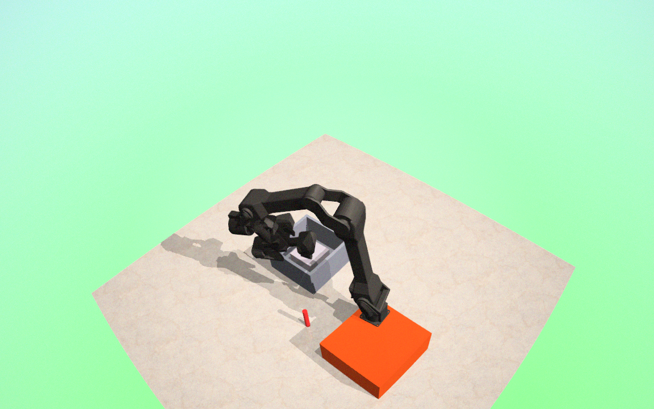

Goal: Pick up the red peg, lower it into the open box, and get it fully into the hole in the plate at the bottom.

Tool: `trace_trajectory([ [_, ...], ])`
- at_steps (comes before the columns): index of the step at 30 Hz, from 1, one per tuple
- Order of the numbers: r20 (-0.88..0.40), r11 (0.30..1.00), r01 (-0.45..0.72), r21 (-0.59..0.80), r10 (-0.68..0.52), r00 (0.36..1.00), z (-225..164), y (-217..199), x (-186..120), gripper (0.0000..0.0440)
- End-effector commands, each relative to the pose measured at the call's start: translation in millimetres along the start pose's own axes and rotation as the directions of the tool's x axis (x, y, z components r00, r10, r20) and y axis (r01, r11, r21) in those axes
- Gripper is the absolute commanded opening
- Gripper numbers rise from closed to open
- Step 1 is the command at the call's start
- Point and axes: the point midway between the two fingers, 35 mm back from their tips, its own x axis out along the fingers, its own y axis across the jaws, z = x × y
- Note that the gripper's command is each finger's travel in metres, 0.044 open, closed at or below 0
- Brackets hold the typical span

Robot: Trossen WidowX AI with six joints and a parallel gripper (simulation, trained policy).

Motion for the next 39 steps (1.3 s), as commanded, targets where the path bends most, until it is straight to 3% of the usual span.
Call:
trace_trajectory([
  [1,-0.026,0.998,0.012,-0.064,-0.014,1.000,-25.3,-3.5,-0.8,0.0440],
  [15,-0.063,0.965,0.040,-0.258,-0.059,0.996,-99.4,-16.4,13.8,0.0440],
  [39,-0.037,0.931,-0.016,-0.364,0.002,0.999,-136.6,-4.1,103.4,0.0440],
])
